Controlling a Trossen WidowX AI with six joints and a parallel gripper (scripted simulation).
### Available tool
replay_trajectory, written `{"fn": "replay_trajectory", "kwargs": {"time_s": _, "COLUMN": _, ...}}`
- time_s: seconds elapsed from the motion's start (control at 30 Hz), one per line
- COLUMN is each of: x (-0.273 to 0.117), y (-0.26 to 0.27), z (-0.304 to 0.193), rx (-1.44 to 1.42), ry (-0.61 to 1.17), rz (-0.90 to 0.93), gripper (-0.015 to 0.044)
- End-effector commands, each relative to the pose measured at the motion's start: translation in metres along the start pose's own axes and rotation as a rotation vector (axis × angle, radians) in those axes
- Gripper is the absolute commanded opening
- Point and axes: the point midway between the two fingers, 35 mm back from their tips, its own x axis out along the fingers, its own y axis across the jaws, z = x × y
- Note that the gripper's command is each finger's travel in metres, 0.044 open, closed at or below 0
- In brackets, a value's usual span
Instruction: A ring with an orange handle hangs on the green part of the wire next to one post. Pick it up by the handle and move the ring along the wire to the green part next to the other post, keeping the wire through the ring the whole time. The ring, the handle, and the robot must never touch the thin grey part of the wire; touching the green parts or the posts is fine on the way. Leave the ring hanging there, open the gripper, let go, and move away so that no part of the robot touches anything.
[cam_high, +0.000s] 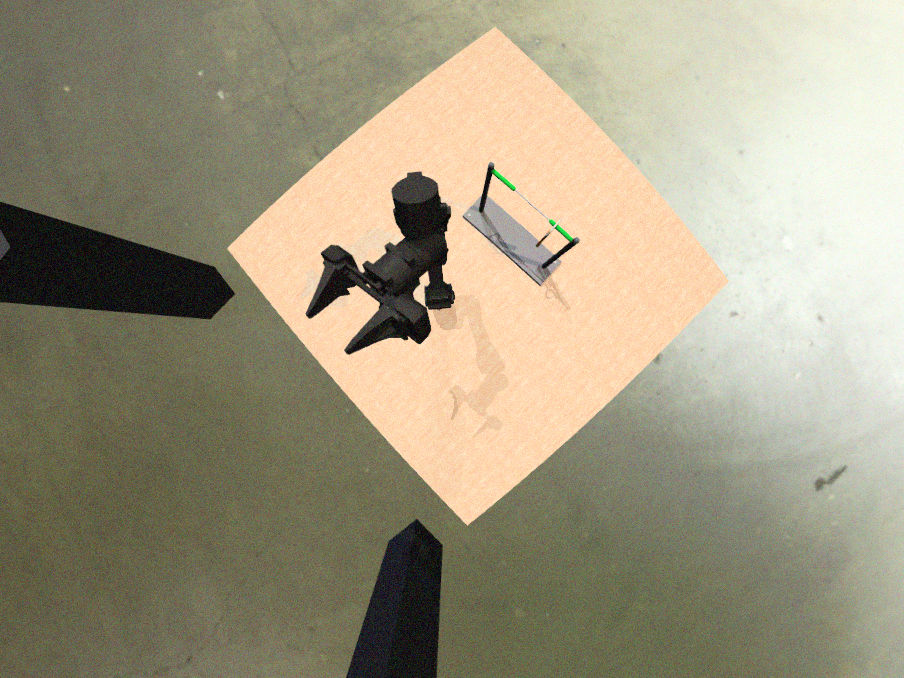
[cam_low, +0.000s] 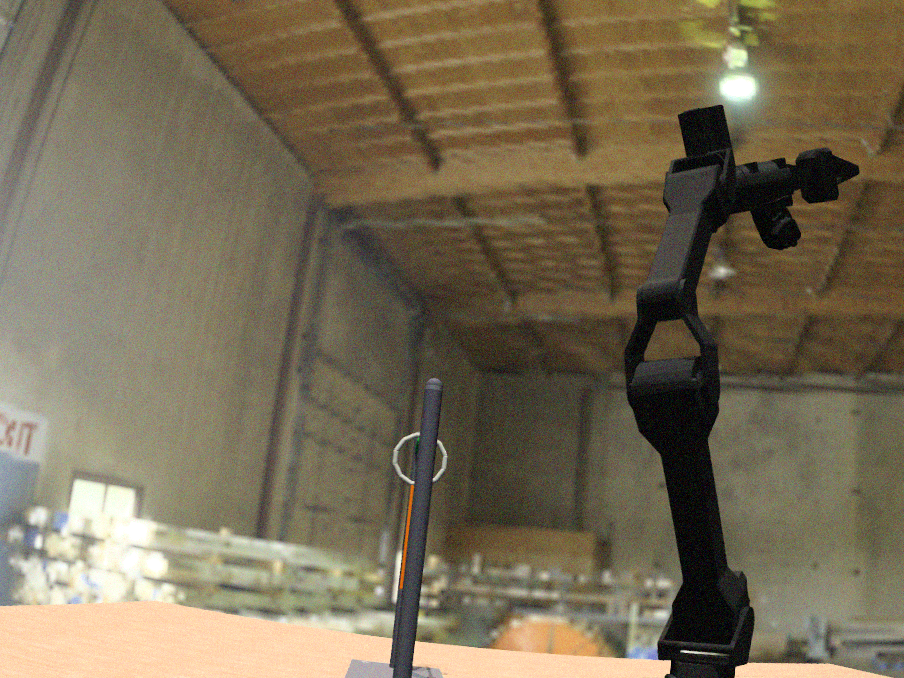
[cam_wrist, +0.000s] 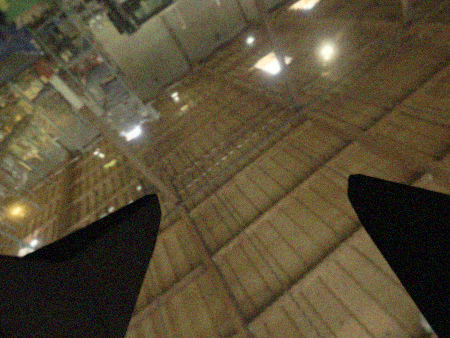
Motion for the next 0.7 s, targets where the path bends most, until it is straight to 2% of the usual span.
{"fn": "replay_trajectory", "kwargs": {"time_s": 0.0, "x": 0.0, "y": 0.0, "z": 0.0, "rx": 0.005, "ry": -0.001, "rz": -0.002, "gripper": 0.0374}}
{"fn": "replay_trajectory", "kwargs": {"time_s": 0.27, "x": 0.008, "y": -0.038, "z": 0.031, "rx": 0.188, "ry": -0.07, "rz": -0.16, "gripper": 0.0164}}
{"fn": "replay_trajectory", "kwargs": {"time_s": 0.47, "x": 0.006, "y": -0.097, "z": 0.089, "rx": 0.383, "ry": -0.237, "rz": -0.387, "gripper": 0.016}}
{"fn": "replay_trajectory", "kwargs": {"time_s": 0.67, "x": -0.016, "y": -0.15, "z": 0.149, "rx": 0.574, "ry": -0.461, "rz": -0.579, "gripper": 0.016}}
